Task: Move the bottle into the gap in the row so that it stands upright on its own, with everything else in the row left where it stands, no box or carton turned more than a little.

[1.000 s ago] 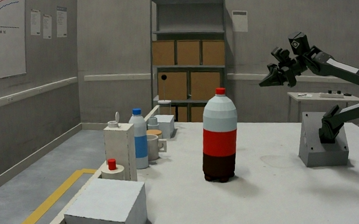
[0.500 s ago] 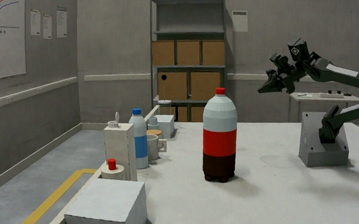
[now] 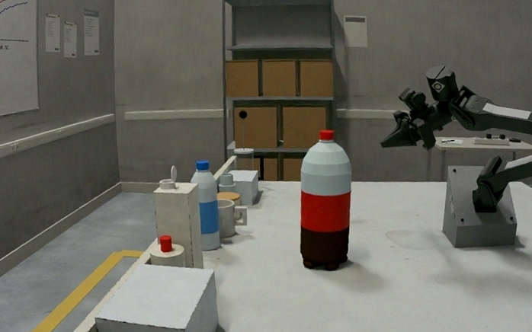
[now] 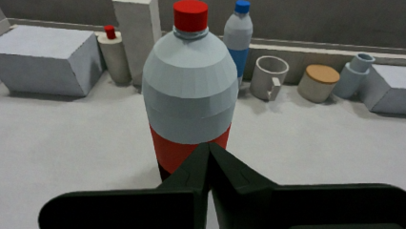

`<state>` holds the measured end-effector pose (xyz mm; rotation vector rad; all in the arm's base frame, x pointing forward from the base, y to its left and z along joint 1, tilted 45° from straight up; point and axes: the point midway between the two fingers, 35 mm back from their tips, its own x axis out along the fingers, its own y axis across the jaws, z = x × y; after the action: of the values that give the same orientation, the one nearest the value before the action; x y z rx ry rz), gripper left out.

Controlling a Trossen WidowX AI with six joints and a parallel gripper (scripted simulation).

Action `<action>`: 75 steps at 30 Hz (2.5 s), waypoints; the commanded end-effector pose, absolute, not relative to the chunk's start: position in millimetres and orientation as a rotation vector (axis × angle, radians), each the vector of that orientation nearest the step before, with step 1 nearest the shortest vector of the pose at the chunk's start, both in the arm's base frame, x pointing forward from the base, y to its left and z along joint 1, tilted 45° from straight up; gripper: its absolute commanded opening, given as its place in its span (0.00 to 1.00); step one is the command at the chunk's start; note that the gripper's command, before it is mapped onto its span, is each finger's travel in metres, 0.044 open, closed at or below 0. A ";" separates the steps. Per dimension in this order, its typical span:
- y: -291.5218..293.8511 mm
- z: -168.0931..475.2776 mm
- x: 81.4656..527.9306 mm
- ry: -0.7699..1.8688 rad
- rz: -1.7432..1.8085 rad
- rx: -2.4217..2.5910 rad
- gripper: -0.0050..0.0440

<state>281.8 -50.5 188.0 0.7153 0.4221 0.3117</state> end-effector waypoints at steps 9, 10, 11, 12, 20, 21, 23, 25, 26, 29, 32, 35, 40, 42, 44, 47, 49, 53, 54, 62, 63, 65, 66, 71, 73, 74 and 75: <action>-35.6 174.0 282.1 0.419 0.307 0.715 0.00; -34.4 172.9 282.0 0.419 0.307 0.715 0.00; -34.4 172.9 282.0 0.419 0.307 0.715 0.00; -34.4 172.9 282.0 0.419 0.307 0.715 0.00; -24.8 164.0 280.9 0.415 0.308 0.716 0.00; -23.6 162.9 280.7 0.415 0.308 0.716 0.00; -21.1 160.7 280.3 0.413 0.308 0.716 0.00; -18.7 158.6 279.8 0.412 0.308 0.717 0.00; -17.5 157.5 279.5 0.411 0.308 0.717 0.00; -16.3 156.4 279.3 0.410 0.308 0.718 0.00; -12.6 153.3 278.3 0.407 0.309 0.719 0.00; -8.9 150.1 277.3 0.404 0.309 0.721 0.00; -2.8 145.0 275.3 0.398 0.311 0.724 0.00; -0.4 143.0 274.4 0.396 0.312 0.726 0.00; 2.1 141.0 273.4 0.393 0.312 0.727 0.00; 3.3 140.0 272.9 0.392 0.313 0.728 0.00; 5.7 138.1 271.8 0.389 0.314 0.730 0.00; 10.5 134.2 269.5 0.382 0.316 0.735 0.00; 11.7 133.3 268.8 0.381 0.316 0.736 0.00; 16.4 128.2 267.8 0.381 0.316 0.743 0.00; 16.4 128.2 267.8 0.381 0.316 0.743 0.00; 17.9 126.0 268.4 0.386 0.315 0.744 0.00; 18.9 124.8 268.8 0.388 0.315 0.744 0.00; 24.3 118.9 270.4 0.396 0.314 0.745 0.00; 26.5 116.5 270.9 0.400 0.314 0.746 0.00; 27.6 115.3 271.1 0.401 0.313 0.746 0.00; 28.7 114.2 271.3 0.403 0.313 0.746 0.00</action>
<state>269.6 24.6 119.3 0.7400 0.3973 0.3171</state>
